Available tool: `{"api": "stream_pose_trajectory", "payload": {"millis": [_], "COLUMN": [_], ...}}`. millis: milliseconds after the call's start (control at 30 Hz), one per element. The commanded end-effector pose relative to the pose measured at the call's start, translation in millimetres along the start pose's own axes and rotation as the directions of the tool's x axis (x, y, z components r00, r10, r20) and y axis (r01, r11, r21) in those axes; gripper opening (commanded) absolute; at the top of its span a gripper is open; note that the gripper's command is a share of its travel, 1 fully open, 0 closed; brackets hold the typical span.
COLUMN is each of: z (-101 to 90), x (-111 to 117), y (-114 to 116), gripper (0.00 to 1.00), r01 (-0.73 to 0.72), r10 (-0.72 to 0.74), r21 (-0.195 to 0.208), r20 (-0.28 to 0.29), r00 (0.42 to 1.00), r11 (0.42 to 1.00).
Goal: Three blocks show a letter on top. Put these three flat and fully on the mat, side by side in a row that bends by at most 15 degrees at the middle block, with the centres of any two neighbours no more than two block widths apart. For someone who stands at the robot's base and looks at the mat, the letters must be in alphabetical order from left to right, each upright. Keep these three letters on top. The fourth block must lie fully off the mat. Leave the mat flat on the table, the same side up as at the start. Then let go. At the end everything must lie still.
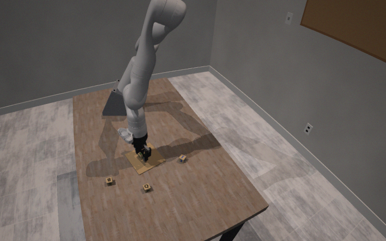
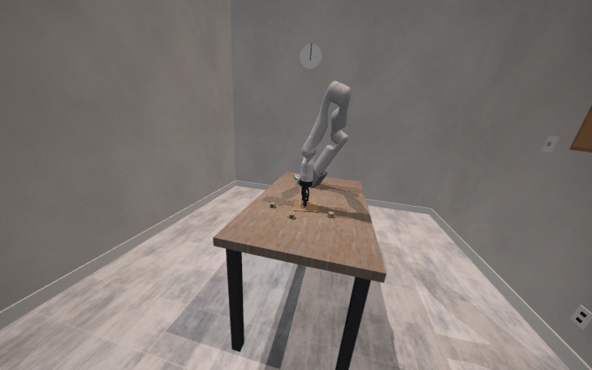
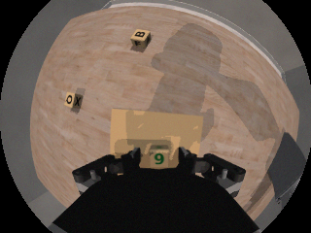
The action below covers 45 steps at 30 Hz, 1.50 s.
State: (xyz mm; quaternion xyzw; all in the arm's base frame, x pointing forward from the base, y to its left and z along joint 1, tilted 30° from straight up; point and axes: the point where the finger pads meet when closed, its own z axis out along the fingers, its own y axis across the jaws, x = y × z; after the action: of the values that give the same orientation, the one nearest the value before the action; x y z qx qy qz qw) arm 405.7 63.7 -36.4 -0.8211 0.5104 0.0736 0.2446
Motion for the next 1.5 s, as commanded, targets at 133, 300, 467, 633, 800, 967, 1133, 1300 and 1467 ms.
{"api": "stream_pose_trajectory", "payload": {"millis": [133, 300, 467, 633, 800, 967, 1133, 1300, 1467], "z": [-0.6, -0.6, -0.6, -0.6, -0.6, -0.6, -0.6, -0.6, -0.6], "x": [0.5, 0.5, 0.5, 0.5, 0.5, 0.5, 0.5, 0.5, 0.5], "y": [-0.3, -0.3, -0.3, -0.3, -0.3, -0.3, -0.3, -0.3, -0.3], "gripper": [0.62, 0.41, 0.41, 0.41, 0.21, 0.21, 0.21, 0.21, 0.21], "r01": [0.000, 0.000, 0.000, 0.000, 0.000, 0.000, 0.000, 0.000, 0.000], "r10": [0.000, 0.000, 0.000, 0.000, 0.000, 0.000, 0.000, 0.000, 0.000], "r21": [0.001, 0.001, 0.001, 0.001, 0.001, 0.001, 0.001, 0.001, 0.001], "r20": [-0.001, -0.001, -0.001, -0.001, -0.001, -0.001, -0.001, -0.001, -0.001], "r00": [1.000, 1.000, 1.000, 1.000, 1.000, 1.000, 1.000, 1.000, 1.000], "r11": [1.000, 1.000, 1.000, 1.000, 1.000, 1.000, 1.000, 1.000, 1.000]}}
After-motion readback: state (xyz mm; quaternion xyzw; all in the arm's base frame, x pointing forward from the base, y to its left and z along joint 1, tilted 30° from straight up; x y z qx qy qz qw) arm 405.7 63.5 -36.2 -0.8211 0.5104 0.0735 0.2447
